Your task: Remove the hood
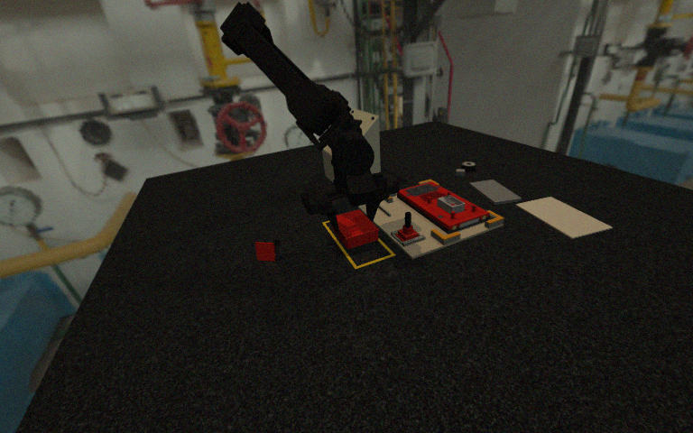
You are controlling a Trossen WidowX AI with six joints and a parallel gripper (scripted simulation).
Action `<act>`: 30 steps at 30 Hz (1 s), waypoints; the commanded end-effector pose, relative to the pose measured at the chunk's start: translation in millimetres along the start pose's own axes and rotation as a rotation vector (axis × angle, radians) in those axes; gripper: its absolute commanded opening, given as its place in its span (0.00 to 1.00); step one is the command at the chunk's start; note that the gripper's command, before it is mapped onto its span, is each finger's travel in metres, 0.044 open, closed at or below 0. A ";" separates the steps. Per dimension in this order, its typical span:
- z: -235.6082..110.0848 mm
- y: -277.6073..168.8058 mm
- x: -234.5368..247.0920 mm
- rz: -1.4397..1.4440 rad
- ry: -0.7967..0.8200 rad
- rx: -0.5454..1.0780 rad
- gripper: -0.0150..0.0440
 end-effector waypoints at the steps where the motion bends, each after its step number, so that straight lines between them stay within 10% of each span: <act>1: 2.7 -0.9 1.1 -0.005 0.004 0.001 0.25; 21: 12.4 -1.1 1.0 -0.005 0.003 0.001 0.25; 30: 10.3 -0.2 -0.1 0.000 -0.001 0.000 0.65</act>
Point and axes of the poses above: the point midway between the two fingers, 35 mm back from their tips, its own z axis out along the fingers, its own x axis across the jaws, y = z × x, the point moved 3 cm from there along -z, back along the fingers, and after that the axes turned 10 degrees about z, right-handed, at the moved point
